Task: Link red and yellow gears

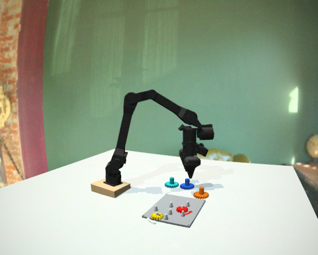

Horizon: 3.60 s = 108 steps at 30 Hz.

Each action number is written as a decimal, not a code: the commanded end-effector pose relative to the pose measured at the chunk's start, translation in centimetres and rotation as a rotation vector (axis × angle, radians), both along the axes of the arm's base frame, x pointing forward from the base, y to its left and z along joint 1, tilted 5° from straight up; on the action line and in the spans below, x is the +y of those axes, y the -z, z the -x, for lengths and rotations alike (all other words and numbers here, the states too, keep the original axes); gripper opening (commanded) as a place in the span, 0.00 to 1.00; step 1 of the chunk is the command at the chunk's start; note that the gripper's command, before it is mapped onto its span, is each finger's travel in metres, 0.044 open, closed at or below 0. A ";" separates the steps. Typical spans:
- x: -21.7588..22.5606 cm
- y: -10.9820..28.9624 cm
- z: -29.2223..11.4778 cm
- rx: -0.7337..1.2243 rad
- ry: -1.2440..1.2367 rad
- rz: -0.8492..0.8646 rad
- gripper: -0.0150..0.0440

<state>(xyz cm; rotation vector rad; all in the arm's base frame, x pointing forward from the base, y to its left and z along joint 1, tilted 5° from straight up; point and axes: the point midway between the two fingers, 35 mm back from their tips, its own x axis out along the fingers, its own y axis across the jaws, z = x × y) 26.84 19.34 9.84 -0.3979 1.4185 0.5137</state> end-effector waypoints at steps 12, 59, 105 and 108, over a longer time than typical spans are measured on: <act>0.1 2.3 0.1 0.013 -0.005 0.006 1.00; 0.4 1.6 -0.2 0.013 -0.006 0.006 0.25; 0.4 -8.1 0.2 0.011 -0.007 0.003 0.25; 0.3 -8.7 0.3 0.011 -0.007 0.003 0.25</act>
